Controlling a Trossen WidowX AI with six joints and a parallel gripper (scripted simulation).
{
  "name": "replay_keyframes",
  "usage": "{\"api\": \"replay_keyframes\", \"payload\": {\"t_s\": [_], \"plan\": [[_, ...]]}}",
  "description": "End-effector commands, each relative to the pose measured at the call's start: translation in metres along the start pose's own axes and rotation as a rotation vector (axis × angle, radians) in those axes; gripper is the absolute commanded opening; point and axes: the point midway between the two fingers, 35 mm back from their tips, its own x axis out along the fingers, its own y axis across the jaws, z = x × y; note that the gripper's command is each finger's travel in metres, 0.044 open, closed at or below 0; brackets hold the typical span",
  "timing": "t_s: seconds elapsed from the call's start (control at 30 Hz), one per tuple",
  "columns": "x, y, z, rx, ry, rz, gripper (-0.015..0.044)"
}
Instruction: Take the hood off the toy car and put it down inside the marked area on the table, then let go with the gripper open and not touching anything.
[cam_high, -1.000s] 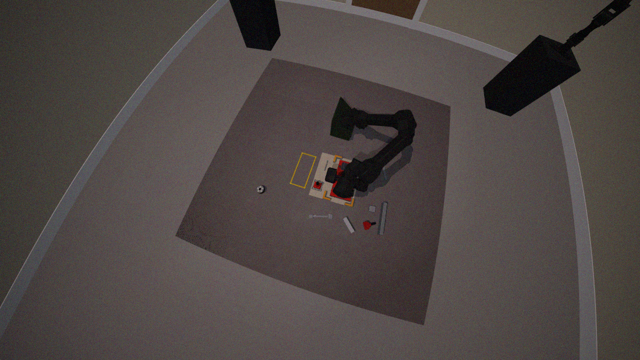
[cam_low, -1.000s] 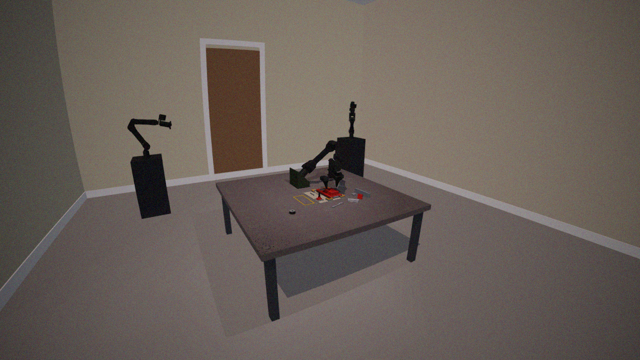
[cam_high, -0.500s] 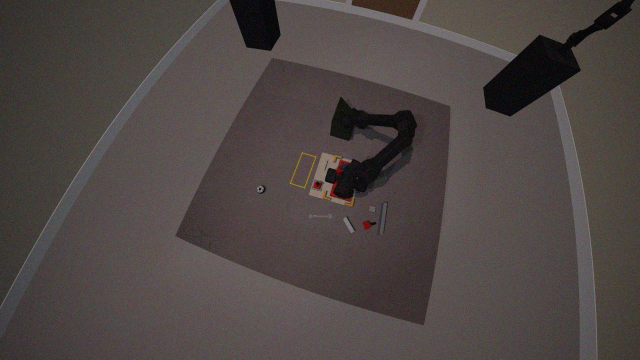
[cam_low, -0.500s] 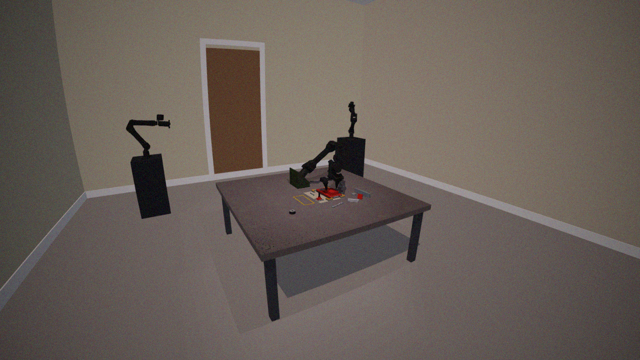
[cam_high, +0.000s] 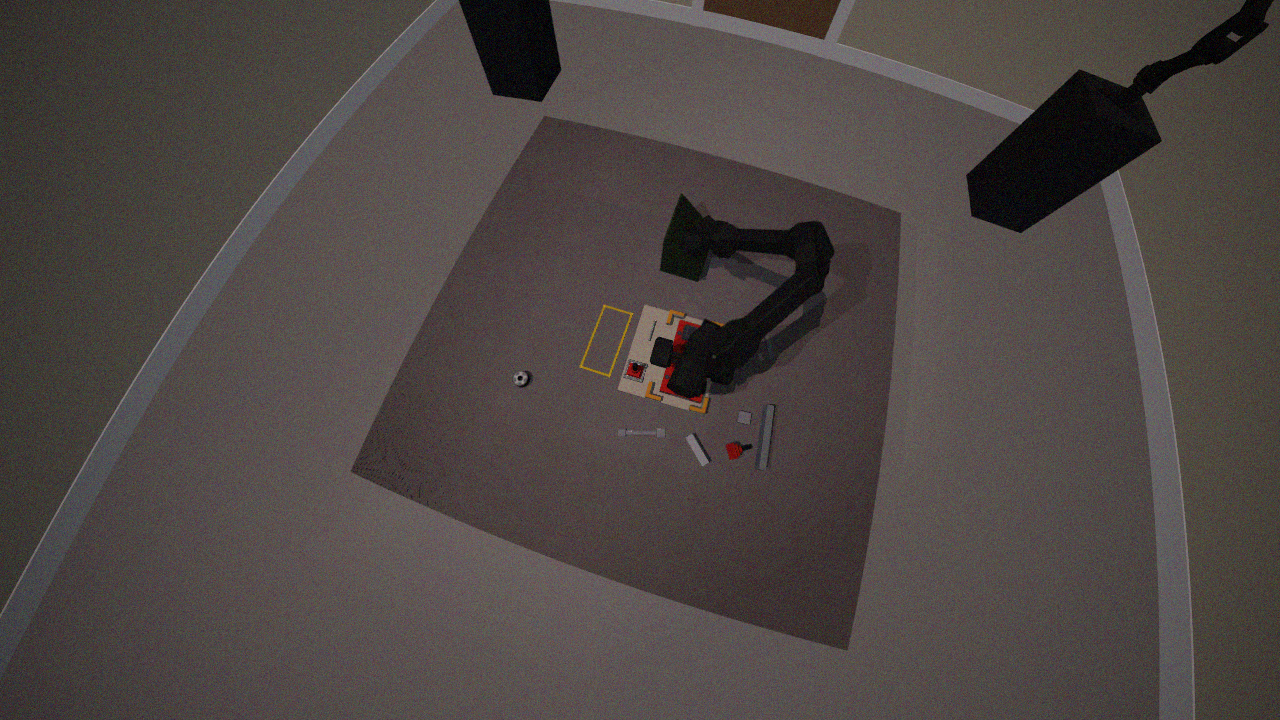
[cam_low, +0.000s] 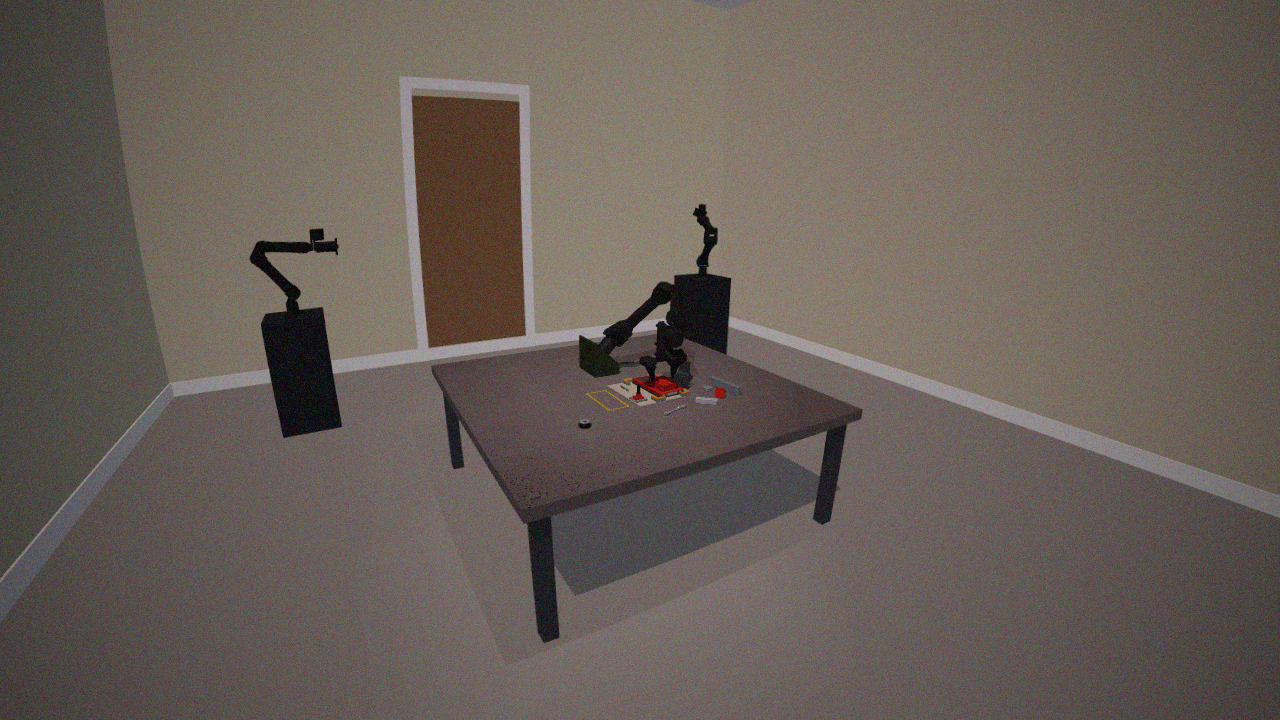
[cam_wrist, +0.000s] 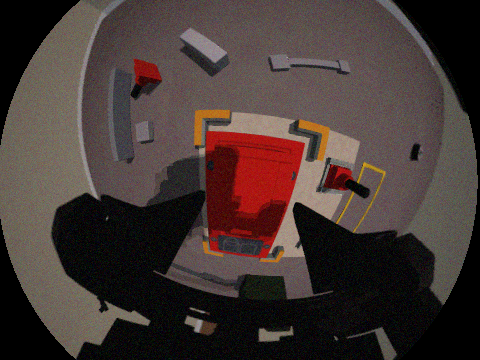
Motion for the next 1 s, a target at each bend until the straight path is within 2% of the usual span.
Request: {"api": "replay_keyframes", "payload": {"t_s": [0.0, 0.97], "plan": [[0.002, 0.001, 0.000, 0.005, -0.002, 0.006, 0.0440], [0.016, 0.001, 0.000, 0.005, -0.002, 0.007, 0.0440]]}}
